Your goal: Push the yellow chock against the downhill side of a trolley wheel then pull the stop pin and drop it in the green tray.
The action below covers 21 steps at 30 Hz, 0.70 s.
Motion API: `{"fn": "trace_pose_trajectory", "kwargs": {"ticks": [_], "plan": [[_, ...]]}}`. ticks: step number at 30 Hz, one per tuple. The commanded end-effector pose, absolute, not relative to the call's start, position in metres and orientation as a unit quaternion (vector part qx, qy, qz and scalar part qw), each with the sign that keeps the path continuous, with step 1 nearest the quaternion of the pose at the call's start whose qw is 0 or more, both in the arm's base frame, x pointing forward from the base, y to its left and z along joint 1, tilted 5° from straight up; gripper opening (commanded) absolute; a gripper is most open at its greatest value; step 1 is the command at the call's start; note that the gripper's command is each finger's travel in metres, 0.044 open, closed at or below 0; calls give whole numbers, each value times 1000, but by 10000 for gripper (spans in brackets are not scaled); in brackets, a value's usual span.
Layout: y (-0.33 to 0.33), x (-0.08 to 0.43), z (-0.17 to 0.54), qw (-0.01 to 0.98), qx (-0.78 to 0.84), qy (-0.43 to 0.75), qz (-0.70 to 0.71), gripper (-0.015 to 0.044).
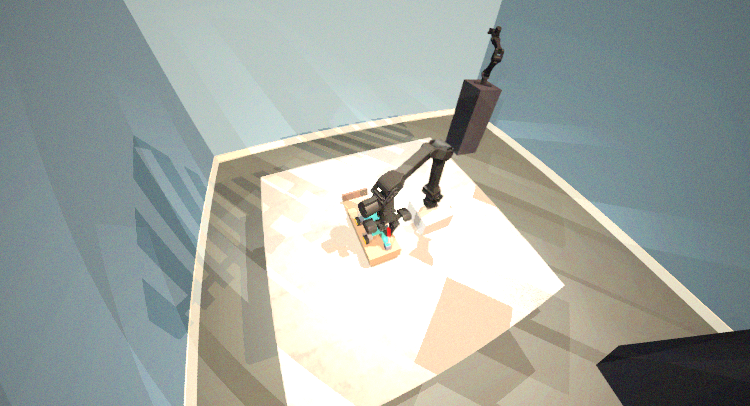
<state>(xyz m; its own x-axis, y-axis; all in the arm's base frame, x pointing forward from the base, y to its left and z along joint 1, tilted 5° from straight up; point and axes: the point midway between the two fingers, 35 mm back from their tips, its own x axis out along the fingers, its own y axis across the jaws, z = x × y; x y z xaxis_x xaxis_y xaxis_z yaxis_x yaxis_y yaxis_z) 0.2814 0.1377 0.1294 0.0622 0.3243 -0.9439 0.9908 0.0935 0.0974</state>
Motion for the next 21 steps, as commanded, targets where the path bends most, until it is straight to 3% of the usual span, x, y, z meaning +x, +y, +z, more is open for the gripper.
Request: {"fn": "trace_pose_trajectory", "kwargs": {"ticks": [1, 21], "plan": [[146, 281, 132, 459, 568, 581, -360, 0], [162, 259, 133, 458, 568, 581, -360, 0]]}}
